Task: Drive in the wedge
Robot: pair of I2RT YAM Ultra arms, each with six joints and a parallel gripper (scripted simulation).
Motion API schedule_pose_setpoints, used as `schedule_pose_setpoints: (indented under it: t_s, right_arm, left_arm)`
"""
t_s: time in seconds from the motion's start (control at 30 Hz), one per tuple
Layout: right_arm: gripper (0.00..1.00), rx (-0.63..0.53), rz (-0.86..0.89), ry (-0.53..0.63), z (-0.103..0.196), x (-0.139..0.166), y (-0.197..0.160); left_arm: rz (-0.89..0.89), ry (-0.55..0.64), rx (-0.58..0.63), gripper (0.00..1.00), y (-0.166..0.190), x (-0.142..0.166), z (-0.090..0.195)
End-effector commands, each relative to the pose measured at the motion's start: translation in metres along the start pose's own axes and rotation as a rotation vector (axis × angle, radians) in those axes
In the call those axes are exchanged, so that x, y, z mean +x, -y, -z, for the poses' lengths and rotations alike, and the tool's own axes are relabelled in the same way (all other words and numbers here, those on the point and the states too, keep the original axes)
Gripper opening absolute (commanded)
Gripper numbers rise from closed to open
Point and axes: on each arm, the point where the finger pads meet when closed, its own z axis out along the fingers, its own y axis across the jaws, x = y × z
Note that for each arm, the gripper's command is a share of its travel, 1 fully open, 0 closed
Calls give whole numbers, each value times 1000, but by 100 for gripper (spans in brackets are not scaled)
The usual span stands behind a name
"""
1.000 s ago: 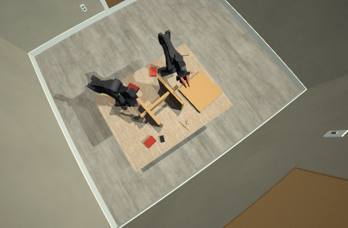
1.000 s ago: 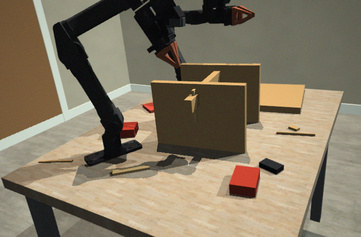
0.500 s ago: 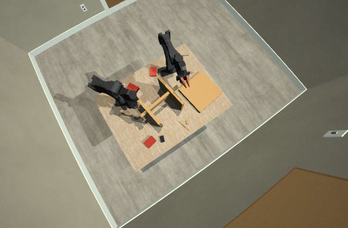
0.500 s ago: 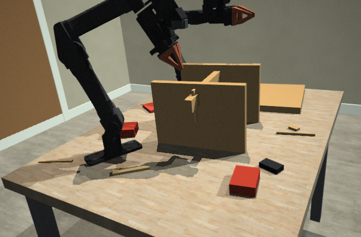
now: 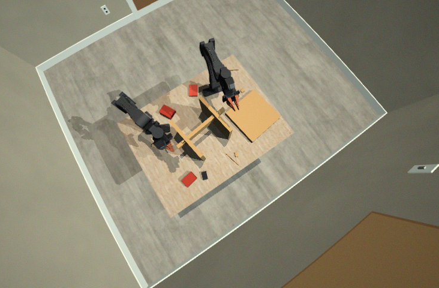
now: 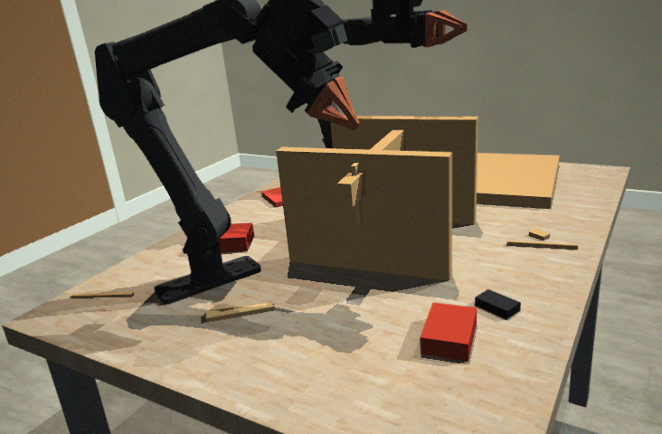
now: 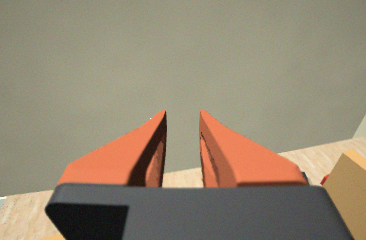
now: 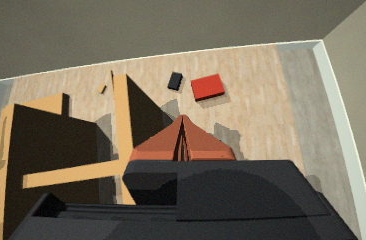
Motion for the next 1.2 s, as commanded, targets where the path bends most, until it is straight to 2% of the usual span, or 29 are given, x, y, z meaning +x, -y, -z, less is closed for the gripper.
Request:
schedule_pose_setpoints:
  t_s: [0.0,0.33,0.53,0.6,0.7,1.07,1.17]
  right_arm:
    - [0,-52,-14,168,4,-36,3]
    - [0,41,-60,363,1,-76,57]
    - [0,115,-68,489,7,-96,96]
    - [0,115,-68,489,7,-96,96]
    - [0,160,-72,550,13,-105,116]
    - [0,342,-34,763,49,-124,186]
    - [0,359,-29,774,50,-125,193]
  left_arm:
    - [8,-4,-10,21,-3,1,-2]
    - [3,62,-16,21,-5,-25,9]
    - [3,54,-20,21,-6,-23,9]
    - [3,54,-20,21,-6,-23,9]
    - [4,42,-14,21,-5,-19,6]
    - [6,35,-13,21,-4,-14,0]
    - [7,18,-13,21,-4,-8,-3]
